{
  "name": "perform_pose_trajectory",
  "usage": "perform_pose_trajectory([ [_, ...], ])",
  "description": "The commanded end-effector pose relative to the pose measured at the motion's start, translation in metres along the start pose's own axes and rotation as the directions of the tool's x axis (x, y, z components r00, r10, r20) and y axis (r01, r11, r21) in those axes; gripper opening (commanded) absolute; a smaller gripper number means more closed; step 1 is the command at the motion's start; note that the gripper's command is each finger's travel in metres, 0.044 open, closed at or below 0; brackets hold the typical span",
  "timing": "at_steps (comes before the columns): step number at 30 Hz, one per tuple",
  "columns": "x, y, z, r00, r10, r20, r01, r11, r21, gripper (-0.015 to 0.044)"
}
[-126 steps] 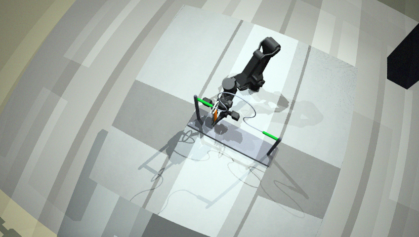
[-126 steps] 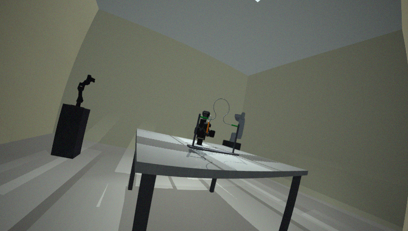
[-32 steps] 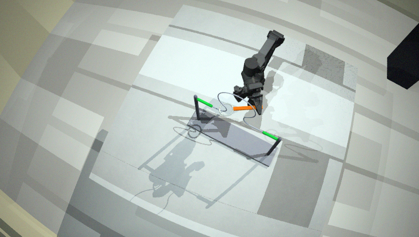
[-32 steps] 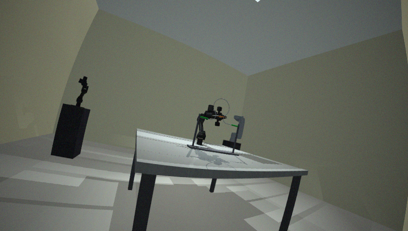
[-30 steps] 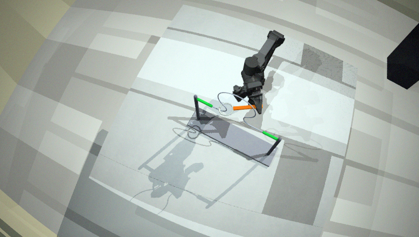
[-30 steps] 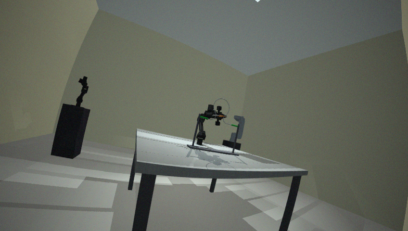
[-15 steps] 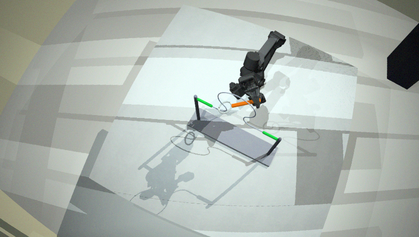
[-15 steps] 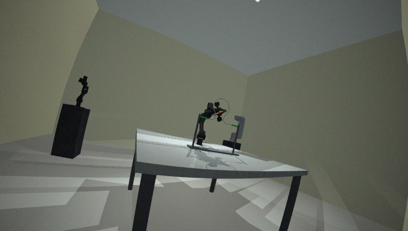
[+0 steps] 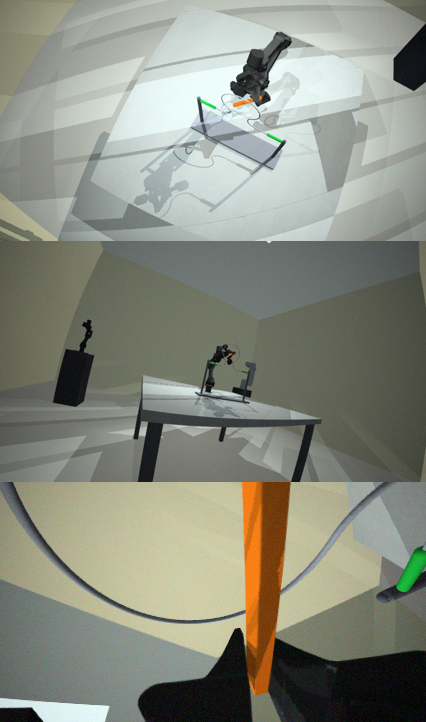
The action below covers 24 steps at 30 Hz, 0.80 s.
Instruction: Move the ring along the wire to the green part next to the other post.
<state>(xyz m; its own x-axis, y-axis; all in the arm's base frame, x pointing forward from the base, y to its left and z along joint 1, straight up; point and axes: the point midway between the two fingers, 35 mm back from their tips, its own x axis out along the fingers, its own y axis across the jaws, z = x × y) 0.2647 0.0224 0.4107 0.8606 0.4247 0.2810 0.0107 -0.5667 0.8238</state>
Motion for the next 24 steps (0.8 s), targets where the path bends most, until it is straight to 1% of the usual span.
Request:
perform_pose_trajectory([
  [1,-0.0005,0.0084,-0.0018,1.000,0.006,-0.007,-0.006,1.000,0.008,-0.0150],
  [11,-0.0009,0.0114,-0.0015,0.999,-0.036,-0.002,0.036,0.999,-0.038,-0.0150],
  [24,-0.0007,0.0071,-0.0012,0.992,-0.125,0.020,0.127,0.980,-0.155,-0.0150],
])
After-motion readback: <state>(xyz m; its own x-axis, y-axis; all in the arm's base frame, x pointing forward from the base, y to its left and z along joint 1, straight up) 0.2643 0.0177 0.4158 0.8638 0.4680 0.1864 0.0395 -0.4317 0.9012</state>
